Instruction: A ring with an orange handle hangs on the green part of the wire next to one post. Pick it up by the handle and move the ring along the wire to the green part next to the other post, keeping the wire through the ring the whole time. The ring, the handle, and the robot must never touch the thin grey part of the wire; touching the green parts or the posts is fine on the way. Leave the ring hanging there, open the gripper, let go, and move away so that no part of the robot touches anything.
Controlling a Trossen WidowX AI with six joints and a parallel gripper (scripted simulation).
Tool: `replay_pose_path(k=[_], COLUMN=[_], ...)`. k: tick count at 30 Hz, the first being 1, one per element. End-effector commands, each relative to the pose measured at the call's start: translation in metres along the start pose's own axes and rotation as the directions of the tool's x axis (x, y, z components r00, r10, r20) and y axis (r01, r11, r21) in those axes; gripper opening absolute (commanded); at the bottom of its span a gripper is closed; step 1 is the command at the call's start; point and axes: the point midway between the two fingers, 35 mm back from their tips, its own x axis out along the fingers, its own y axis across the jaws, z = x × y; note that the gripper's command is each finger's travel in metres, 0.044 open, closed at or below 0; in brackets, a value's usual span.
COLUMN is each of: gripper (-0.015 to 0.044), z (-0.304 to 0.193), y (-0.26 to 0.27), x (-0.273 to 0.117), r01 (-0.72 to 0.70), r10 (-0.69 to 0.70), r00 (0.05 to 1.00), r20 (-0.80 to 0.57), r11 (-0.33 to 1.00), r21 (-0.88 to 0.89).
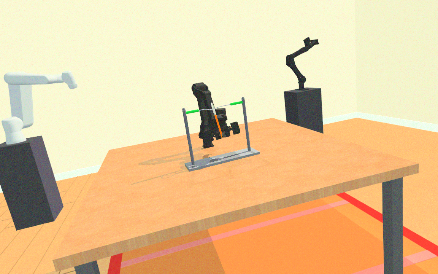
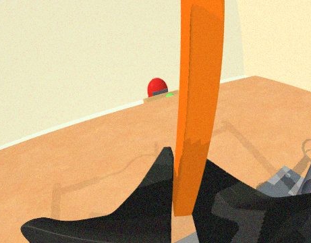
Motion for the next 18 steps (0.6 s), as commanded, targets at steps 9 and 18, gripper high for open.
replay_pose_path(k=[9,18], gripper=[-0.015,-0.015], z=[0.001,0.001], y=[0.018,0.022], x=[0.002,0.001], r01=[-0.088,-0.254], r10=[0.088,0.254], r00=[0.996,0.967], r20=[0.0,-0.006], r11=[0.995,0.967], r21=[0.034,-0.008])
